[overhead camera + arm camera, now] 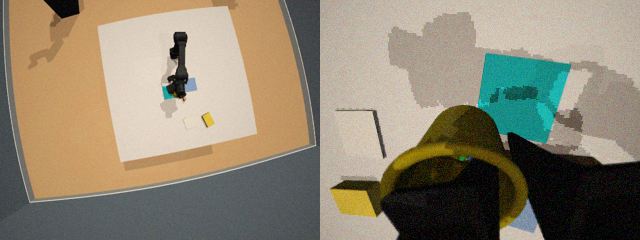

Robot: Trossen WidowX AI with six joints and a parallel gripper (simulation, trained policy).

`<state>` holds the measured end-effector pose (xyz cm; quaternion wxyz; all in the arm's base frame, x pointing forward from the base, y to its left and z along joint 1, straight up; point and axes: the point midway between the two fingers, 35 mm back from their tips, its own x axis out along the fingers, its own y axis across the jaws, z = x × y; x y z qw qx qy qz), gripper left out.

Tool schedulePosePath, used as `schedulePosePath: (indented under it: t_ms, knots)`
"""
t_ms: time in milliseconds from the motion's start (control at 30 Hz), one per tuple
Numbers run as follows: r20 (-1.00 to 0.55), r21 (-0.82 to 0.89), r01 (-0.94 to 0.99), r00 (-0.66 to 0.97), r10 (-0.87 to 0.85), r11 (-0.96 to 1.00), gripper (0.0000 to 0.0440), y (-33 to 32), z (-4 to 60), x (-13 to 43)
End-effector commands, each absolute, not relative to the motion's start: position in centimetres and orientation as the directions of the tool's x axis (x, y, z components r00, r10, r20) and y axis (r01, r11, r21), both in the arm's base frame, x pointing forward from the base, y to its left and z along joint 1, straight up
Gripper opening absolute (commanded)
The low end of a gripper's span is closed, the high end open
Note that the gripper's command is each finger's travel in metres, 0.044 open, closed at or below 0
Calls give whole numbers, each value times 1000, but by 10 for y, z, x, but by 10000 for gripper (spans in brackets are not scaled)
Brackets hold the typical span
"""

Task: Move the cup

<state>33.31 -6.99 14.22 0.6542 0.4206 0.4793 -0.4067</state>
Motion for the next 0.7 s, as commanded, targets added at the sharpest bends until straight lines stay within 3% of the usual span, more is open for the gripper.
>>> schedulePosePath:
  t_ms: [0,333,667]
  knots:
    - [-967,163,941,212,-141,298,0,-81,133,333]
    - [-967,160,951,204,-151,264,8,-95,106,326]
    - [-974,129,964,167,-151,231,58,-101,81,310]
